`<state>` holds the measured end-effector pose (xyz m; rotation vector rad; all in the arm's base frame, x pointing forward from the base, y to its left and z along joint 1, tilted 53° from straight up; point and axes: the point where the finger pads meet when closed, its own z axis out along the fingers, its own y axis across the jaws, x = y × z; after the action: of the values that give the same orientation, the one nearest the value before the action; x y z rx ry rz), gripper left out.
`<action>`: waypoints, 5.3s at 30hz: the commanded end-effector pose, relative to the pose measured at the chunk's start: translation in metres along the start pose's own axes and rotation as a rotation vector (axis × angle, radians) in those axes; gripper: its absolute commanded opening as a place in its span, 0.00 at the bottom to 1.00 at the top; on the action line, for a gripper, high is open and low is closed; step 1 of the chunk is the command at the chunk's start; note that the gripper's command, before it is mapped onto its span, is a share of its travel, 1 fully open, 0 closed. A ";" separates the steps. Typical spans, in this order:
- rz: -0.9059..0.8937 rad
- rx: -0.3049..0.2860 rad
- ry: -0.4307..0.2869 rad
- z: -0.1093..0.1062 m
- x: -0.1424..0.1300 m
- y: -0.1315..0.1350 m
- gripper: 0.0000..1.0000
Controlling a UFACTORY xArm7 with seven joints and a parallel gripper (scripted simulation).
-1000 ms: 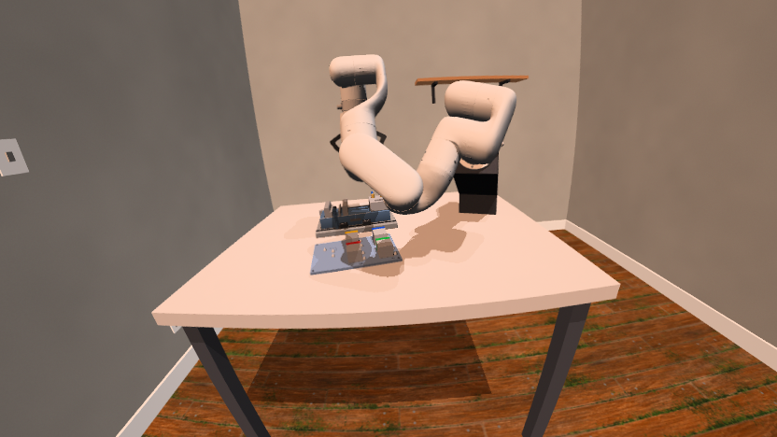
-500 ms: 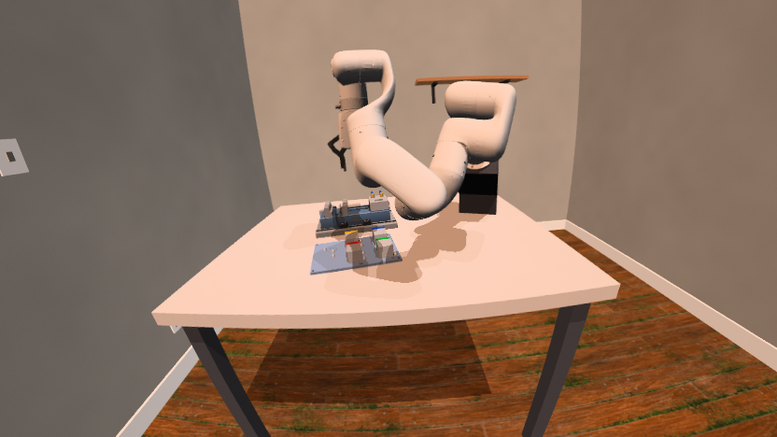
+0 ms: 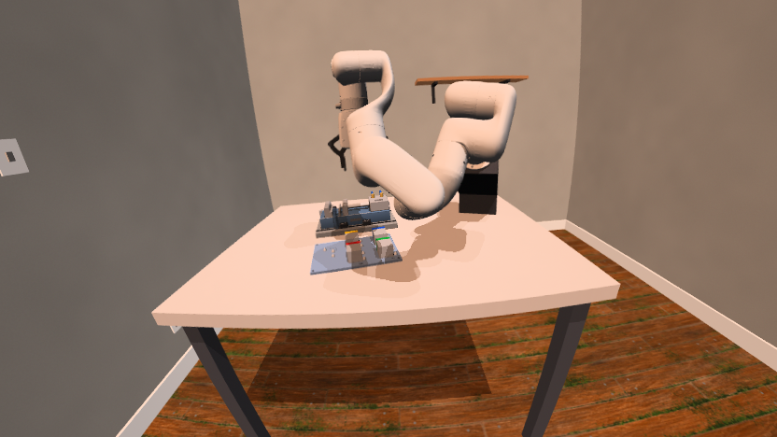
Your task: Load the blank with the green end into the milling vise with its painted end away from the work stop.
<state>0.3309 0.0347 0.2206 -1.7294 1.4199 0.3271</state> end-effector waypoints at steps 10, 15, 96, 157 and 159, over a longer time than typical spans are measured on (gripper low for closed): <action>0.000 0.002 0.001 -0.001 0.005 0.000 1.00; 0.000 0.002 0.001 -0.001 0.006 0.000 1.00; 0.000 0.002 0.001 -0.001 0.009 0.001 1.00; 0.000 0.003 0.001 0.044 0.012 0.001 1.00; 0.000 0.003 0.001 0.043 0.012 0.001 1.00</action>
<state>0.3475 0.0595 0.1851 -1.7296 1.4196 0.3270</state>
